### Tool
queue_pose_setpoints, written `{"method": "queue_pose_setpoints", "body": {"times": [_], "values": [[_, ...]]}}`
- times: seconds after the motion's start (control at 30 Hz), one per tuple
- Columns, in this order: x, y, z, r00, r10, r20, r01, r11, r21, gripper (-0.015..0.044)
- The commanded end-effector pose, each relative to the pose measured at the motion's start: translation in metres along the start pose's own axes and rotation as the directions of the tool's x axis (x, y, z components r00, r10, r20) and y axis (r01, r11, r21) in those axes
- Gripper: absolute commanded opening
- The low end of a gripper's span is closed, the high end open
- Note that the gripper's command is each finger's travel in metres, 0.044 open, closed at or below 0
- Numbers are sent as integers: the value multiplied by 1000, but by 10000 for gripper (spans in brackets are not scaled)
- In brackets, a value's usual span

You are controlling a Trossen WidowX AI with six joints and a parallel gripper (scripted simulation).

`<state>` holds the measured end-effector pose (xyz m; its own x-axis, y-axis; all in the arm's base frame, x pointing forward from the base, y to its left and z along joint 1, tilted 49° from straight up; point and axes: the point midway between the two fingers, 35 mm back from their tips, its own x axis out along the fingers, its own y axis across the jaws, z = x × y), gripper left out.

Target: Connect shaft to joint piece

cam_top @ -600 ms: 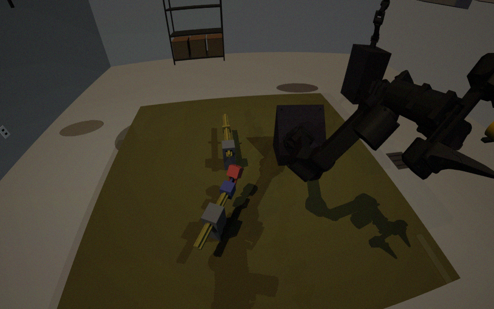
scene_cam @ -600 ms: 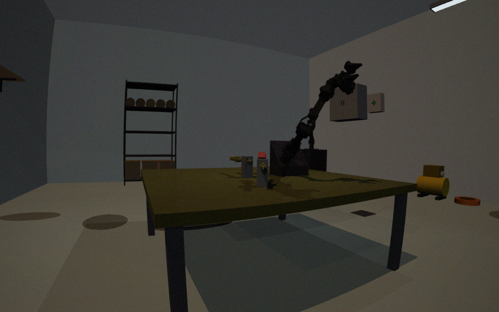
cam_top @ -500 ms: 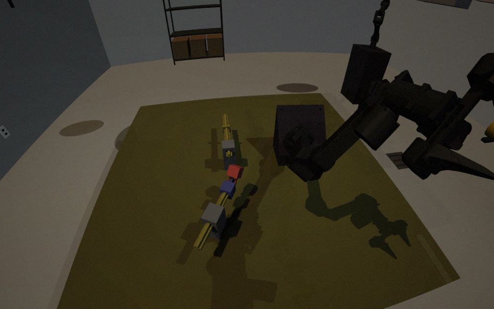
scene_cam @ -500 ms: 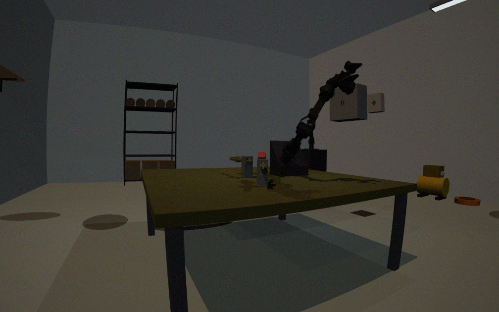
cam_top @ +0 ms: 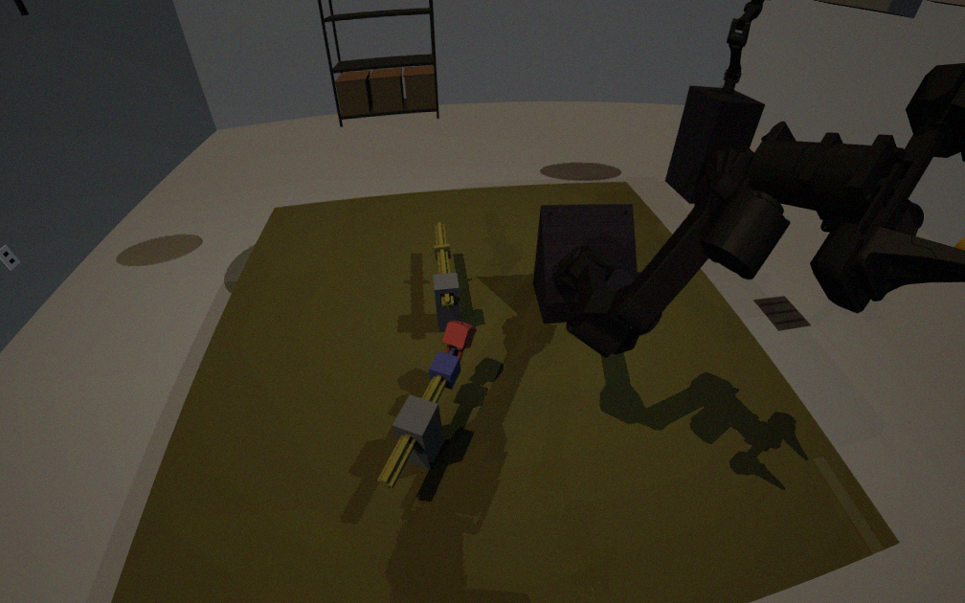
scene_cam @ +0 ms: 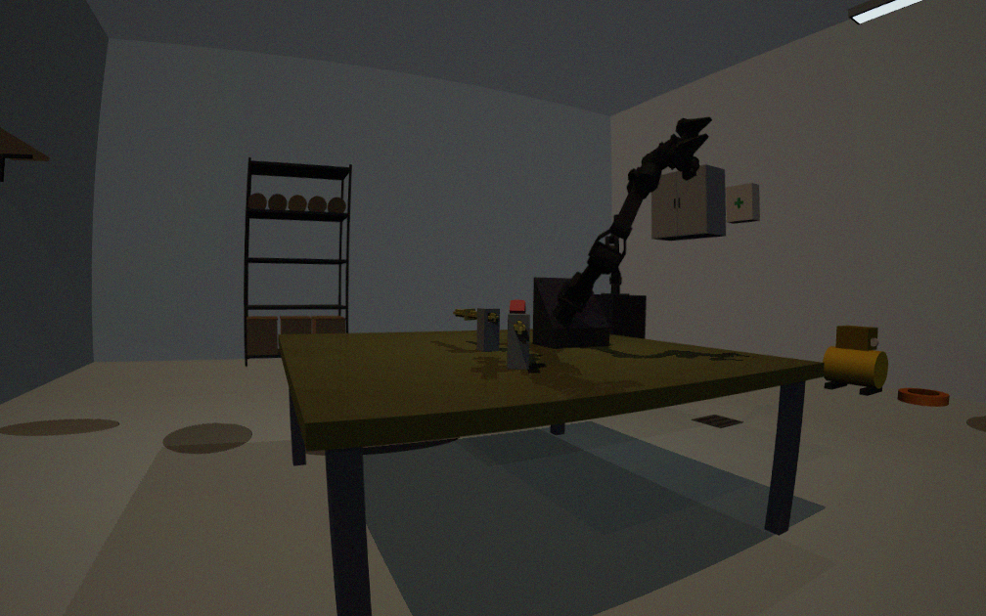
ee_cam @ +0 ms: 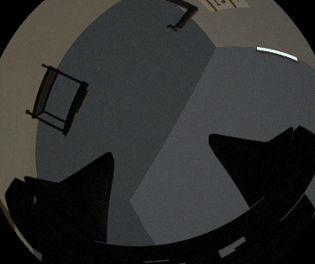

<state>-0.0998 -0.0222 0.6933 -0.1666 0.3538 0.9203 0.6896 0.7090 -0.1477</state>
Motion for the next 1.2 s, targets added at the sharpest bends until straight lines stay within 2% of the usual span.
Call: {"method": "queue_pose_setpoints", "body": {"times": [0.0,0.23,0.47,0.77,1.07,1.17], "values": [[-7,-18,-5,998,-67,-19,66,998,-19,440],[-20,-41,-14,986,-161,-40,162,987,22,440],[-37,-76,-28,947,-307,-94,301,950,-79,440],[-75,-126,-57,832,-517,-203,472,851,-230,440],[-102,-141,-81,755,-595,-275,540,802,-254,440],[-119,-153,-92,696,-645,-317,566,764,-311,440]]}}
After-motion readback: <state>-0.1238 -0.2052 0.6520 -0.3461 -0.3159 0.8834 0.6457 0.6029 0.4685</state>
